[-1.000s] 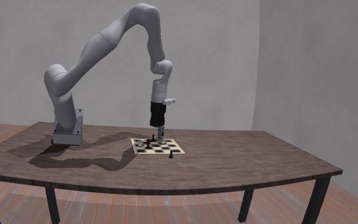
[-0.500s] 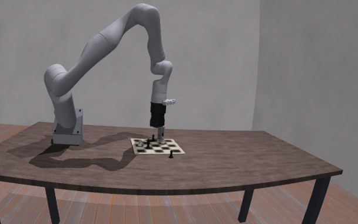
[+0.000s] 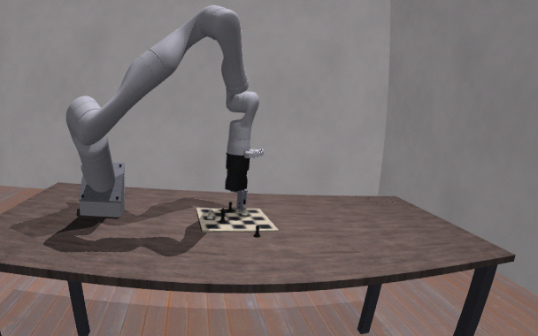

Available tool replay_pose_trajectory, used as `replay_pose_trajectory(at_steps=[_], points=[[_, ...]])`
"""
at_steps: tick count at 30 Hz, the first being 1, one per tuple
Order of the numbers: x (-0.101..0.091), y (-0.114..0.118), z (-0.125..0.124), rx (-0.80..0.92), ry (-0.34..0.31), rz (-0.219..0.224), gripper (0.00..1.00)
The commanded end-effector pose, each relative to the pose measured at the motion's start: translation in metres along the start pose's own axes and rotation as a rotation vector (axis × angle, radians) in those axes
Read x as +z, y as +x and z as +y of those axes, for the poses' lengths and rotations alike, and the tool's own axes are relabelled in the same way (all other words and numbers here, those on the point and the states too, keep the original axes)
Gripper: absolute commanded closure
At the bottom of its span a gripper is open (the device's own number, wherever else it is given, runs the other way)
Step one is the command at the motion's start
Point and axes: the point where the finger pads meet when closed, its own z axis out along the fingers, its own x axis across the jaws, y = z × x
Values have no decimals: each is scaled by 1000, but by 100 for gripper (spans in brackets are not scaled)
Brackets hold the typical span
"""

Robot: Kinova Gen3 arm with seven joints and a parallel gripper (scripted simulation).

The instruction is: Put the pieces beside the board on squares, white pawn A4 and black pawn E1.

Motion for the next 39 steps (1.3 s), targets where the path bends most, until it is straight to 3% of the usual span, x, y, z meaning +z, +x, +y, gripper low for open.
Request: replay_pose_trajectory(at_steps=[1,24,25,29,30,32,33,35,36,38,39], points=[[-1,-1,0,0,0,-2,100],[-1,-1,0,0,0,-2,100],[-1,-1,0,0,0,-2,86],[-1,-1,0,0,0,-2,86],[-1,-1,0,0,0,-2,73],[-1,-1,0,0,0,-2,73],[-1,-1,0,0,0,-2,59],[-1,-1,0,0,0,-2,59],[-1,-1,0,0,0,-2,46],[-1,-1,0,0,0,-2,46],[-1,-1,0,0,0,-2,32]])
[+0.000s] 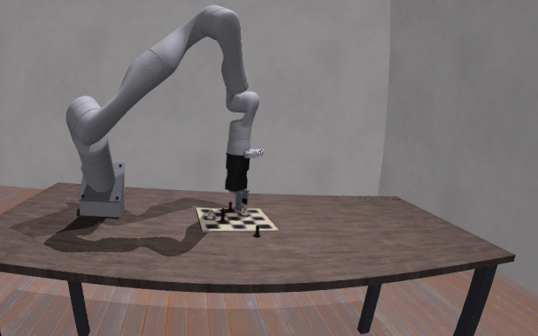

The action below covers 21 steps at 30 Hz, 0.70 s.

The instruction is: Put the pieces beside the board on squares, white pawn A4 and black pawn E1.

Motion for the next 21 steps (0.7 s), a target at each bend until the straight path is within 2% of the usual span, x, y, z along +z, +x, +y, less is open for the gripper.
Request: replay_pose_trajectory(at_steps=[1,13,21], points=[[-1,-1,0,0,0,-2,32],[-2,-1,0,0,0,-2,32],[-21,-1,0,0,0,-2,32]])
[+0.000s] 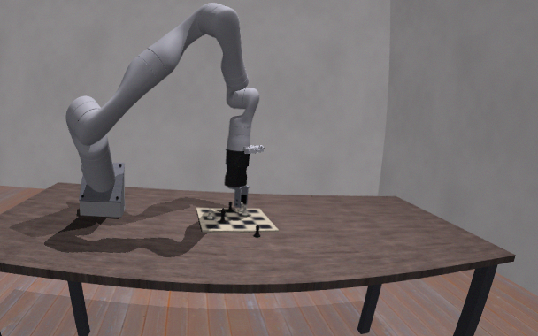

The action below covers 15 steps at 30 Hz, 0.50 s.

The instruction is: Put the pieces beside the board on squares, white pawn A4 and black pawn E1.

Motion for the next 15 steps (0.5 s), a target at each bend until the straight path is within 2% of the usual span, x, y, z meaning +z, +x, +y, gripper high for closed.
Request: replay_pose_trajectory(at_steps=[1,10,15], points=[[-8,-4,-1,1,2,-13,32],[-56,-3,-1,1,2,-13,32],[-74,-3,-1,1,2,-13,32]])
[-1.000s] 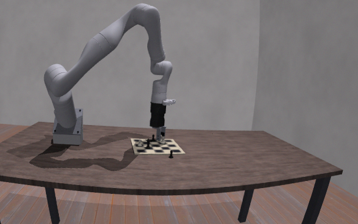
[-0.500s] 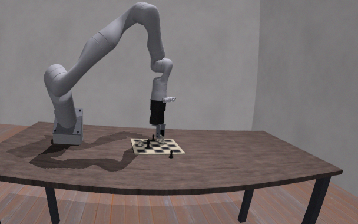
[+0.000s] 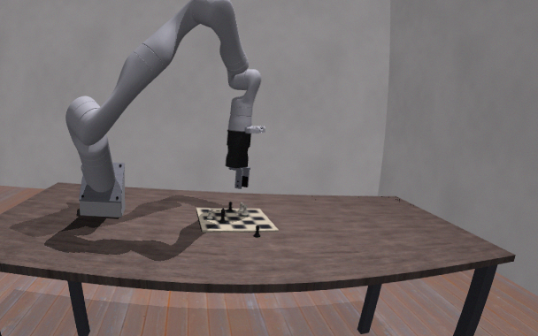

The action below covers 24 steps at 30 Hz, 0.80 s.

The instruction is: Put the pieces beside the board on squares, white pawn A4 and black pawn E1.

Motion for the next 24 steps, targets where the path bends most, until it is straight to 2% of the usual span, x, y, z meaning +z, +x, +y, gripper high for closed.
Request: replay_pose_trajectory(at_steps=[1,8,9,24], points=[[-14,-4,-1,2,3,-18,32],[-17,-4,-1,2,3,-18,32],[-17,-4,-1,2,3,-18,0],[-17,-4,-1,2,3,-18,0]])
